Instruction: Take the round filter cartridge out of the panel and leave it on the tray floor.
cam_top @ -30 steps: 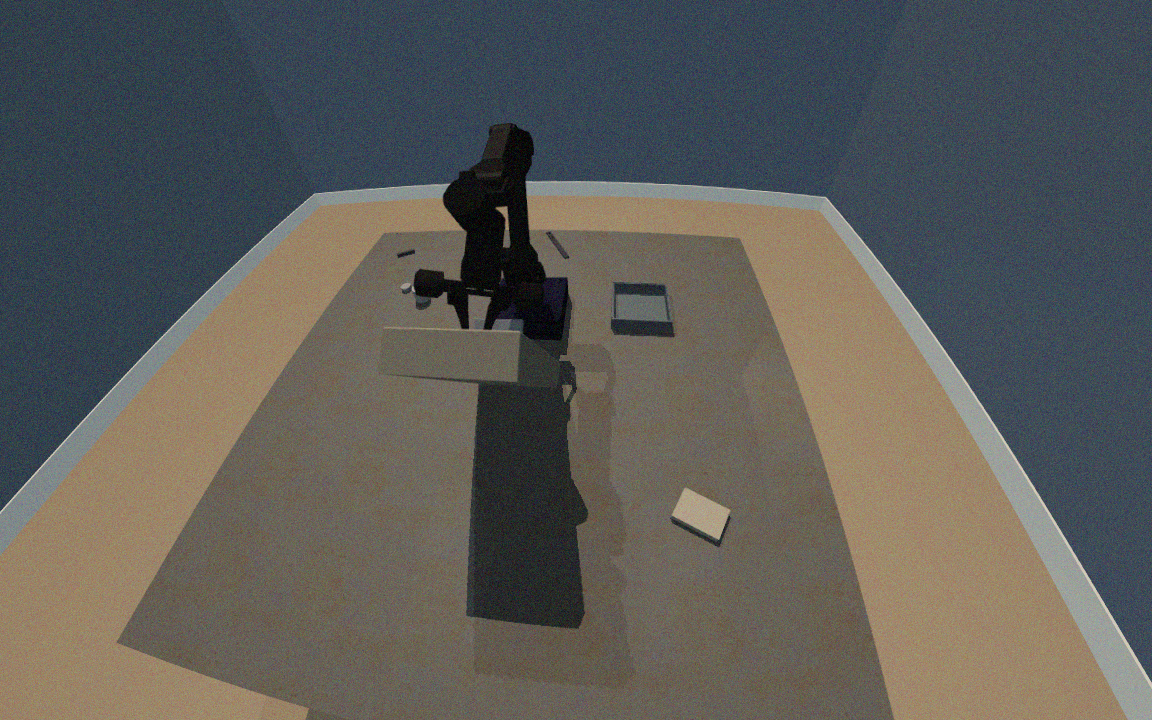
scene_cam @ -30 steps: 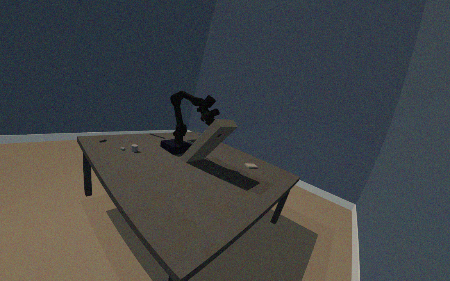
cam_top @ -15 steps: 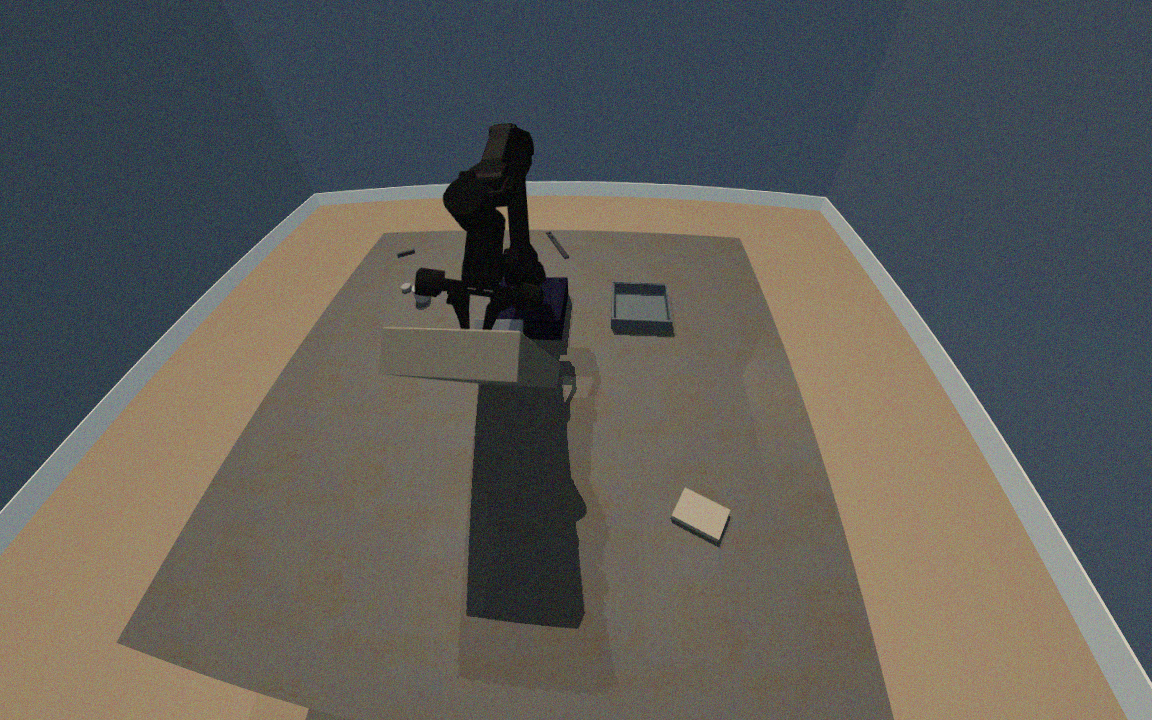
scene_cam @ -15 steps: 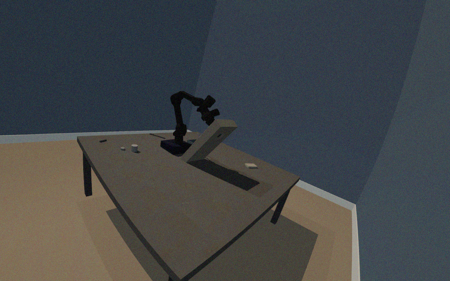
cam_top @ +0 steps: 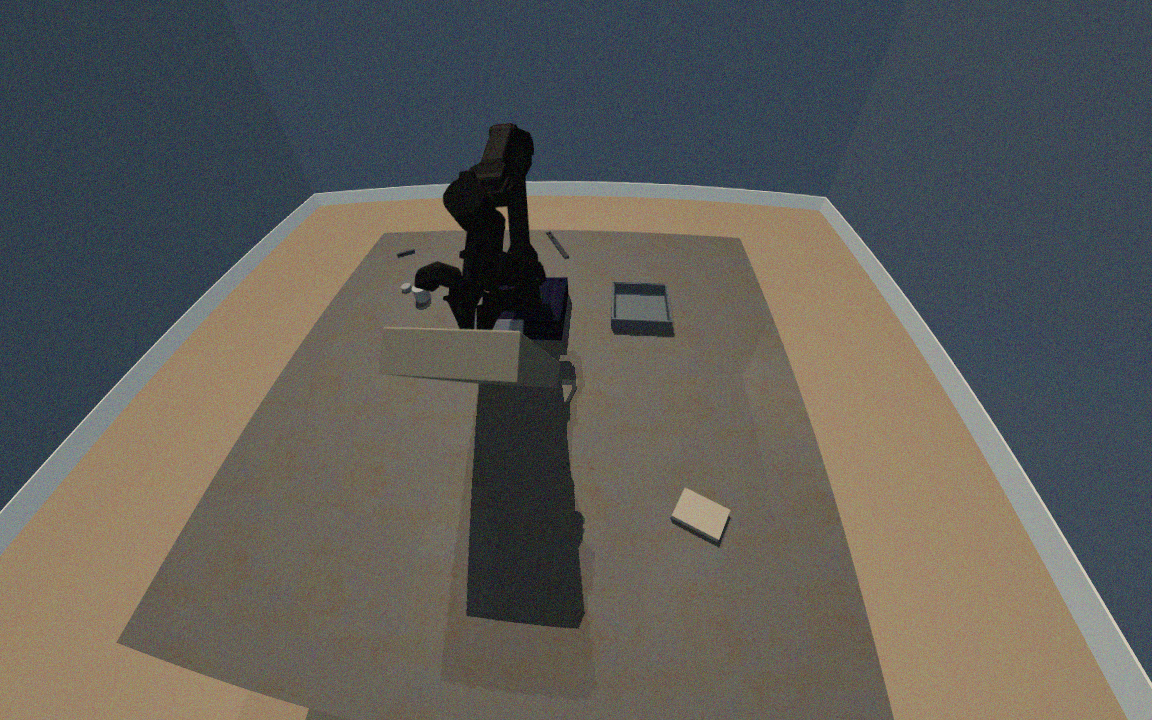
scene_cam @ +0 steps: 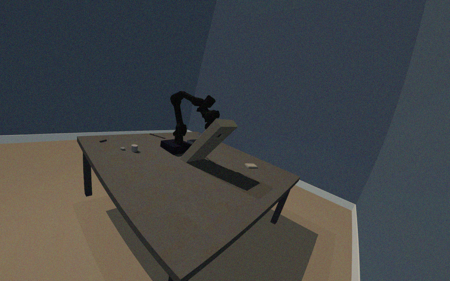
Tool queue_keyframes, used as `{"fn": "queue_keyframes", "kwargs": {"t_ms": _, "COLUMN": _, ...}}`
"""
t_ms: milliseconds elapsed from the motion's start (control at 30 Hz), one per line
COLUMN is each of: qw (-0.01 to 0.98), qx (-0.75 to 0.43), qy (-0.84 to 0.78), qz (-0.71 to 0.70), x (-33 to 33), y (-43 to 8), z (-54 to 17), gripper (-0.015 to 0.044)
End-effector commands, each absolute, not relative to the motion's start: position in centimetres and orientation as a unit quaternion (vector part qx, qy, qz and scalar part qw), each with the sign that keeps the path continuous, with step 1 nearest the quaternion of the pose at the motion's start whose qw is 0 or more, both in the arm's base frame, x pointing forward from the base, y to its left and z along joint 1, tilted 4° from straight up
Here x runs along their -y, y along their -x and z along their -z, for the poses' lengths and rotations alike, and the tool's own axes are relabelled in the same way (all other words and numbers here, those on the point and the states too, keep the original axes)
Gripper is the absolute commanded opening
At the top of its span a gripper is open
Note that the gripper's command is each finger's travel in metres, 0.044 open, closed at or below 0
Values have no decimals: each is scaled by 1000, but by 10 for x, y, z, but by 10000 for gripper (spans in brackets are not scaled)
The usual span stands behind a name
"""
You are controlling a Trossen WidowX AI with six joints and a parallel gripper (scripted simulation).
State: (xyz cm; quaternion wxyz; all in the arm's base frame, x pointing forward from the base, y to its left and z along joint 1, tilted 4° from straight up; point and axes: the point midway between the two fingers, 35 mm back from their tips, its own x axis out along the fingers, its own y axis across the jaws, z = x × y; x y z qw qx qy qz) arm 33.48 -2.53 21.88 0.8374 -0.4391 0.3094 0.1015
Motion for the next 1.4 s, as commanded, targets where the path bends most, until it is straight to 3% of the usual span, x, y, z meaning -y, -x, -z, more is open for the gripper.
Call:
{"fn": "queue_keyframes", "kwargs": {"t_ms": 0, "qw": 802, "qx": -298, "qy": 503, "qz": -123, "x": 26, "y": -339, "z": -218, "gripper": 0}}
{"fn": "queue_keyframes", "kwargs": {"t_ms": 1100, "qw": 401, "qx": -184, "qy": 857, "qz": -266, "x": 26, "y": -340, "z": -217, "gripper": 0}}
{"fn": "queue_keyframes", "kwargs": {"t_ms": 1367, "qw": 454, "qx": -200, "qy": 831, "qz": -253, "x": 26, "y": -341, "z": -216, "gripper": 0}}
